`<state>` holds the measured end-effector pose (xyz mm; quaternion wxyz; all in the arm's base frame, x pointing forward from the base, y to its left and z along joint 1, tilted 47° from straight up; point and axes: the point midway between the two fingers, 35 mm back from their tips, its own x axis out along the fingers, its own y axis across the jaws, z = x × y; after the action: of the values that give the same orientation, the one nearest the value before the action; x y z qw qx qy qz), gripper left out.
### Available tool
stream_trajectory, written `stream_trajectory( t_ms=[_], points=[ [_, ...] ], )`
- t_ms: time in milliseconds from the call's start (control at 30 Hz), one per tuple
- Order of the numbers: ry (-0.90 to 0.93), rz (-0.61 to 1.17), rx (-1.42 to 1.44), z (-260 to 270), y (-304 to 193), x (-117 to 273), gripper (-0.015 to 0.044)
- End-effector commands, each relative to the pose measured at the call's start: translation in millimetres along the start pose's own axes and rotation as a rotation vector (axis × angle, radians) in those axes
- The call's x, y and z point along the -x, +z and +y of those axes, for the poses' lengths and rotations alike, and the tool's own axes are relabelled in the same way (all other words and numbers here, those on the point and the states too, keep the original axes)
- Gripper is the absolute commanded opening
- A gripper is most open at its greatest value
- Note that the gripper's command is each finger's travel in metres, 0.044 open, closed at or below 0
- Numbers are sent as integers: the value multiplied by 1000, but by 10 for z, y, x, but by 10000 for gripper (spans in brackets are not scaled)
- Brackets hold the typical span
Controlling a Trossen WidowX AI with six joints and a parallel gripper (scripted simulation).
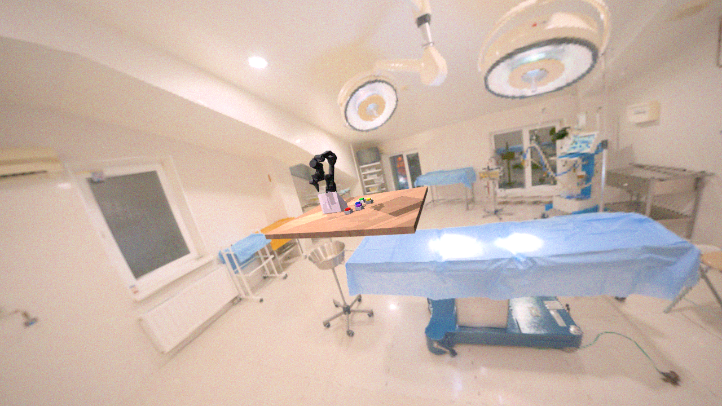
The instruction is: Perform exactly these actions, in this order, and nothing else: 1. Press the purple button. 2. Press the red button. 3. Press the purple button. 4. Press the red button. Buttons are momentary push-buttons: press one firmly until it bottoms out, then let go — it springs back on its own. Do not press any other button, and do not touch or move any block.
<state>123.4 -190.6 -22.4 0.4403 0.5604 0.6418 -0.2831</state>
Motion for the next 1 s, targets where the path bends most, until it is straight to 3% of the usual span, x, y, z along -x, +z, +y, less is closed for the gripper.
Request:
stream_trajectory(
  t_ms=[0,400,700,867,967],
  points=[
    [34,82,448,687,-128,-120,400],
    [175,312,1417,2034,-1042,-616,400],
    [186,326,1464,2086,-1110,-648,400],
    [187,326,1463,2057,-1280,-1139,269],
    [188,327,1464,2041,-1318,-1229,190]
  ],
)
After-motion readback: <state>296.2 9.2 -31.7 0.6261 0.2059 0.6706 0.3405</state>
